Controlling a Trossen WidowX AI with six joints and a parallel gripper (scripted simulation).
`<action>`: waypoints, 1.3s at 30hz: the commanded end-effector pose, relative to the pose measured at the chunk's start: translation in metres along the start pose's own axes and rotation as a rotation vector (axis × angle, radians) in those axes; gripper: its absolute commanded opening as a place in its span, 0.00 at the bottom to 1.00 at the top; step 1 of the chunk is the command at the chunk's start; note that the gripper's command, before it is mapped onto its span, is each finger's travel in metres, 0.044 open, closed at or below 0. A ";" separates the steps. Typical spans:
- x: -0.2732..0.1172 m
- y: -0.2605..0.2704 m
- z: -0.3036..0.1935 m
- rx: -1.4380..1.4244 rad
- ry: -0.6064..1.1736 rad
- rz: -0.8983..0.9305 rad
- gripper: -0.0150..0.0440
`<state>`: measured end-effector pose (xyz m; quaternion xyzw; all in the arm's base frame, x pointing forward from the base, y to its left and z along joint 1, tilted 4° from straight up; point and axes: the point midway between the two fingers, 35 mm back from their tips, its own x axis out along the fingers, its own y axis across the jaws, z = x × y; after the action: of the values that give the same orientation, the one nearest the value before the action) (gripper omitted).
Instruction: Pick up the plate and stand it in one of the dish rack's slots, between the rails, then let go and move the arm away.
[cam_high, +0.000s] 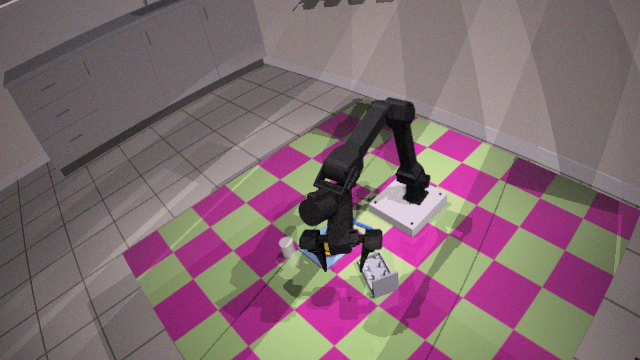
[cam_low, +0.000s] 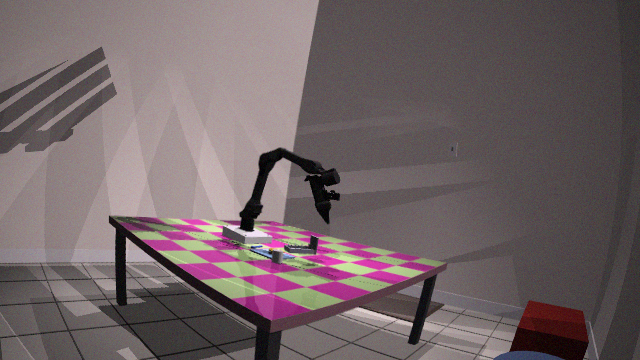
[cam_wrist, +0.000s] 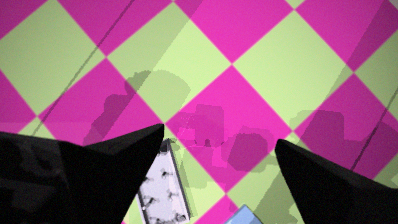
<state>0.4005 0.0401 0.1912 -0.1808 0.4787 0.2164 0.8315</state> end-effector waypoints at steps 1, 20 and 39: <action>-0.014 -0.024 -0.024 0.117 0.064 -0.036 0.93; -0.084 -0.081 -0.153 0.667 0.392 -0.122 0.93; 0.010 -0.073 -0.219 0.709 0.416 -0.126 0.93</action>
<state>0.2869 -0.1293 0.0986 0.0502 0.6739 -0.0495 0.7354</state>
